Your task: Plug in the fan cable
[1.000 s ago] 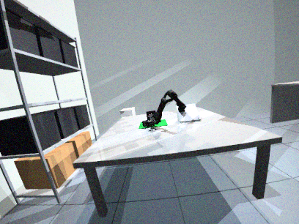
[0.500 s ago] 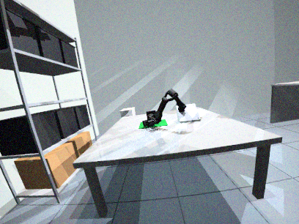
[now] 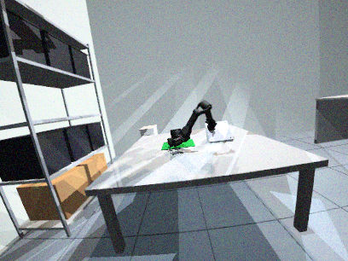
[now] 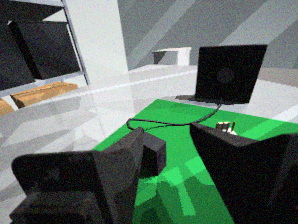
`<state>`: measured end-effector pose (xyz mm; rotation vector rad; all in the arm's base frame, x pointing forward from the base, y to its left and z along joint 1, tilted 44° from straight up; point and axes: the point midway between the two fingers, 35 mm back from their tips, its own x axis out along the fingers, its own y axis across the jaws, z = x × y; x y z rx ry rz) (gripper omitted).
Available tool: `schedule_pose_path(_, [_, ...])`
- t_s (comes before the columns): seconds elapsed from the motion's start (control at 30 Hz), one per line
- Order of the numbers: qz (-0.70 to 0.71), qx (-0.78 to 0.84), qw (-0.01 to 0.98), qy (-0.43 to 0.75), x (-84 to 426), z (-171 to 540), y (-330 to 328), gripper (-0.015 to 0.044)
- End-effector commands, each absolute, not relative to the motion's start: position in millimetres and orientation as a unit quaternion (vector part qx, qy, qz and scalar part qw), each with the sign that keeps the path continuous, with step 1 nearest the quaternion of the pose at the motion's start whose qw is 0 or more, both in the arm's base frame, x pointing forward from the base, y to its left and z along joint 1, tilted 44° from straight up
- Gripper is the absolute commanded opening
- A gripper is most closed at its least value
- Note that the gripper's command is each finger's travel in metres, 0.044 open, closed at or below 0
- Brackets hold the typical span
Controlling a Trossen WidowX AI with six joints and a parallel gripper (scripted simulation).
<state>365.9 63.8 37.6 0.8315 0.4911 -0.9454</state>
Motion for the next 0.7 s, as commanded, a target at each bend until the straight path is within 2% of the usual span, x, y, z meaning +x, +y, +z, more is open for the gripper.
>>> schedule_pose_path(0.0, [-0.438,0.387,0.780,0.225,359,50,66,0.0205])
schedule_pose_path(0.4, [-0.438,0.386,0.779,0.227,340,78,69,0.0205])
schedule_pose_path(0.67, [-0.439,0.374,0.752,0.321,342,60,62,0.0205])
